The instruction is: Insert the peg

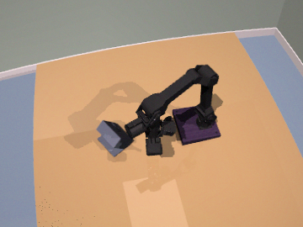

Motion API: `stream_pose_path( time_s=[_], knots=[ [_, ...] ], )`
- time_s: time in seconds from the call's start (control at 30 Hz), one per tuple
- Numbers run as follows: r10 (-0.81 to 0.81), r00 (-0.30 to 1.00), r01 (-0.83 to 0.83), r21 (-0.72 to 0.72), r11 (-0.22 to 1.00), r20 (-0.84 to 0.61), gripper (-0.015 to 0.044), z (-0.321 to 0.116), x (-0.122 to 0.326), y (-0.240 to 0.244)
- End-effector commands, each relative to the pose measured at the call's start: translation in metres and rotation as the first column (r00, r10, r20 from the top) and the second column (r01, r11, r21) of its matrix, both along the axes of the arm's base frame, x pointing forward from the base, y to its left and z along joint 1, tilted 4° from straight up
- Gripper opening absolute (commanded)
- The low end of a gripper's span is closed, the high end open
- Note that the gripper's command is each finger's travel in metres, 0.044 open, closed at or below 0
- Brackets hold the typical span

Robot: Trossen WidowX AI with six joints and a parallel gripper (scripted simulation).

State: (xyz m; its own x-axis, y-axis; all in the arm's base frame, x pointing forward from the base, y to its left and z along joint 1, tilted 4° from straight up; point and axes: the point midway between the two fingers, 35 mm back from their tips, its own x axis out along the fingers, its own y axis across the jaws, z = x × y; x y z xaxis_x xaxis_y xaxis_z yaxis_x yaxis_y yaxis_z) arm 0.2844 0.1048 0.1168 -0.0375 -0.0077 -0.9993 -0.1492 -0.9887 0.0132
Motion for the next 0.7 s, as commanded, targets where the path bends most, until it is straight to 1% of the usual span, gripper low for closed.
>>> stream_pose_path(
  time_s=[0.0, 0.67],
  knots=[
    [-0.045, 0.999, 0.045, 0.016, 0.999, 0.003, 0.0, 0.0, 0.001, -0.003],
    [-0.304, 0.953, 0.302, 0.102, 0.948, 0.004, 0.0, -0.003, 0.01, -0.02]
  ],
)
